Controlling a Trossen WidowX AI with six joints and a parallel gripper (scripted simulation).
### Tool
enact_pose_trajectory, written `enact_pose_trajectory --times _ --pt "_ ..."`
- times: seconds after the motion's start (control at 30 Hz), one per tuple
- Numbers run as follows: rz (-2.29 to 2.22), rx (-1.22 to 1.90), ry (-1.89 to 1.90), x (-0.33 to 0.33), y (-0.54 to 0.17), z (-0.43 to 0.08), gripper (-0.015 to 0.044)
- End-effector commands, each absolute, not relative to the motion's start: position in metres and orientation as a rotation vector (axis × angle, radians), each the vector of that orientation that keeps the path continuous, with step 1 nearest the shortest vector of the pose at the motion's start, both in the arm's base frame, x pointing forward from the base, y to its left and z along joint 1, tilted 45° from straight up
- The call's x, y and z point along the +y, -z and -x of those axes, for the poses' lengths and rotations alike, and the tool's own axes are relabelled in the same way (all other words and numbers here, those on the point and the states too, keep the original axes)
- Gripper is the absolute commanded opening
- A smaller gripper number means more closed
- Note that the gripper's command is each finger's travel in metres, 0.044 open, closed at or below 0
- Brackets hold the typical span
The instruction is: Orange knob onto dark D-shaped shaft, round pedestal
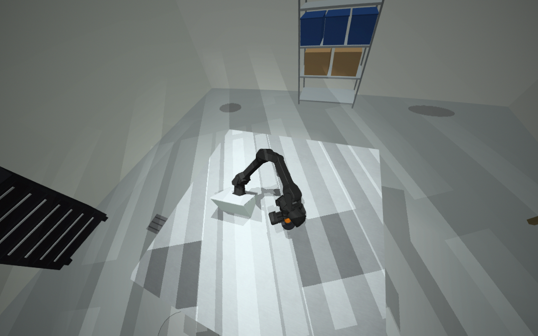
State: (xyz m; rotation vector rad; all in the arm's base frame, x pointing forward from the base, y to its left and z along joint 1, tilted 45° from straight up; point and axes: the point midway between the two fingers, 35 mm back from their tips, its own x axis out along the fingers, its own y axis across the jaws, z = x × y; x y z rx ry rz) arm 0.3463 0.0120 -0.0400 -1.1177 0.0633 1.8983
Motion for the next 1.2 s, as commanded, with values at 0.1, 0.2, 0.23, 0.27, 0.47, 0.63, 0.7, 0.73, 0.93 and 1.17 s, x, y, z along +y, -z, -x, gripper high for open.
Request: enact_pose_trajectory --times 0.1,0.2,0.23,0.27,0.47,0.63,0.7,0.73,0.93,1.17 --pt "1.122 0.064 -1.889 0.0139 0.0405 -0.347 0.0" --pt "1.122 0.064 -1.889 0.0134 0.04 -0.3471 0.0" --pt "1.122 0.064 -1.889 0.0134 0.04 -0.3471 0.0" --pt "1.122 0.064 -1.889 0.0134 0.04 -0.3471 0.0" --pt "1.123 0.064 -1.889 0.0099 0.0369 -0.3485 0.0" --pt "1.207 -0.056 -1.915 0.0092 0.0366 -0.3491 0.0" --pt "1.255 -0.127 -1.927 0.0085 0.0368 -0.3497 0.0" --pt "1.262 -0.137 -1.929 0.0082 0.0371 -0.3499 0.0" --pt "1.262 -0.137 -1.929 0.0076 0.0391 -0.3501 0.0" --pt "1.262 -0.137 -1.929 0.0108 0.0429 -0.3488 0.0"
